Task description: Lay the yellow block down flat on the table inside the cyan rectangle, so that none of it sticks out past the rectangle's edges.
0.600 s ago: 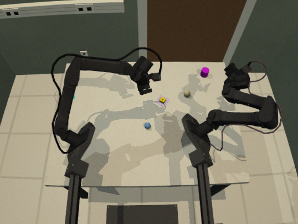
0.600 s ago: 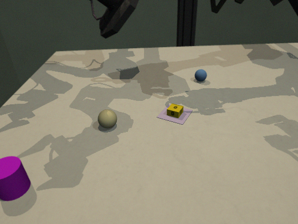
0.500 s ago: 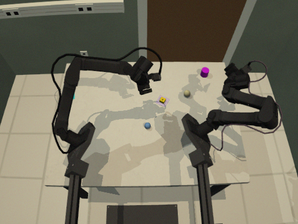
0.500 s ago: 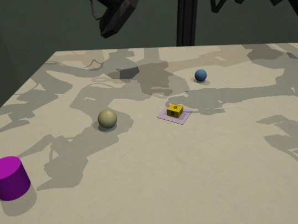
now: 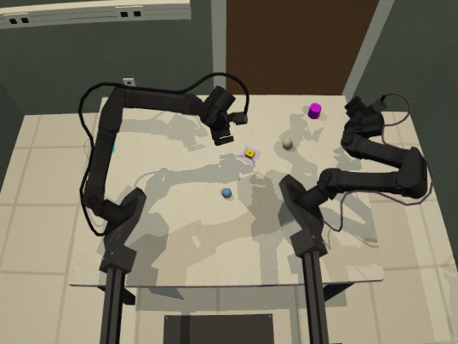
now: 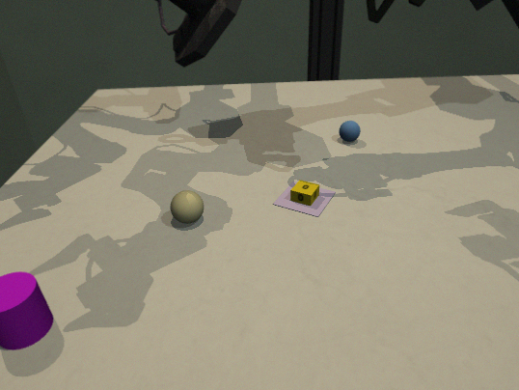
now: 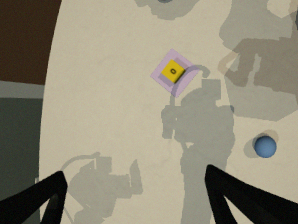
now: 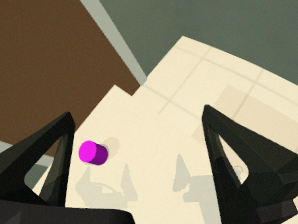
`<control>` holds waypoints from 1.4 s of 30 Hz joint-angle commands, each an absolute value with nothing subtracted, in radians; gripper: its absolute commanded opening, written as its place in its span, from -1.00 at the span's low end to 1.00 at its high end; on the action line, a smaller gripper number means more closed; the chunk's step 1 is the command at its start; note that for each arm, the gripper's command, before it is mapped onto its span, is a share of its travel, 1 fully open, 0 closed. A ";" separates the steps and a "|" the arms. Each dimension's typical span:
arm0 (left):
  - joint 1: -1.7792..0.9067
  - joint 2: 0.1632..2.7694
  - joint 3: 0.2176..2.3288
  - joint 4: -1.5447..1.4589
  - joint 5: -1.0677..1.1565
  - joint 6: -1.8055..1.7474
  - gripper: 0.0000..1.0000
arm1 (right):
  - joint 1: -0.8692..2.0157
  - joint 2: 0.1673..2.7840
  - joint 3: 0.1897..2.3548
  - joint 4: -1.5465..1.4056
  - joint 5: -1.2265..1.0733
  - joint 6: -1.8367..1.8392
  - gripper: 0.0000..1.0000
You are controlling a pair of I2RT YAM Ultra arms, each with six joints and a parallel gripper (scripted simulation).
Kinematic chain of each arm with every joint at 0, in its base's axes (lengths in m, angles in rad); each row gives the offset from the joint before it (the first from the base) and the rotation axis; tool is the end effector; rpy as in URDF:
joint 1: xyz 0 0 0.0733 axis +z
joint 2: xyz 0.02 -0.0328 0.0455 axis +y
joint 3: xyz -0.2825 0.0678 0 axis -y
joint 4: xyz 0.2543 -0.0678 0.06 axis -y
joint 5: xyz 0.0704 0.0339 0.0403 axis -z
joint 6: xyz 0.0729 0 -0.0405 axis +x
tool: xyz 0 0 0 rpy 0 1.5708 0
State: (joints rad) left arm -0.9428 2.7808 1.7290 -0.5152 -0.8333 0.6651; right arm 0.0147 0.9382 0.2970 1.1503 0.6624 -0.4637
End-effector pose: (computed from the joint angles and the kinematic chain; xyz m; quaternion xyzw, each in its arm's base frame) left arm 0.3165 -0.3422 -0.0919 0.6580 0.6351 0.4006 0.0577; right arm 0.2050 -0.0407 0.3048 0.1590 0.5316 -0.3420 0.7584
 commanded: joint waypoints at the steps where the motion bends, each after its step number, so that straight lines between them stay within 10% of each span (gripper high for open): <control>1: -0.947 2.776 1.732 -0.495 -0.842 0.653 1.00 | 0.016 0.936 0.301 1.166 0.654 -0.476 1.00; 42: -0.274 1.677 0.647 0.235 -0.984 0.300 1.00 | 0.364 2.066 0.162 1.524 0.673 -0.644 1.00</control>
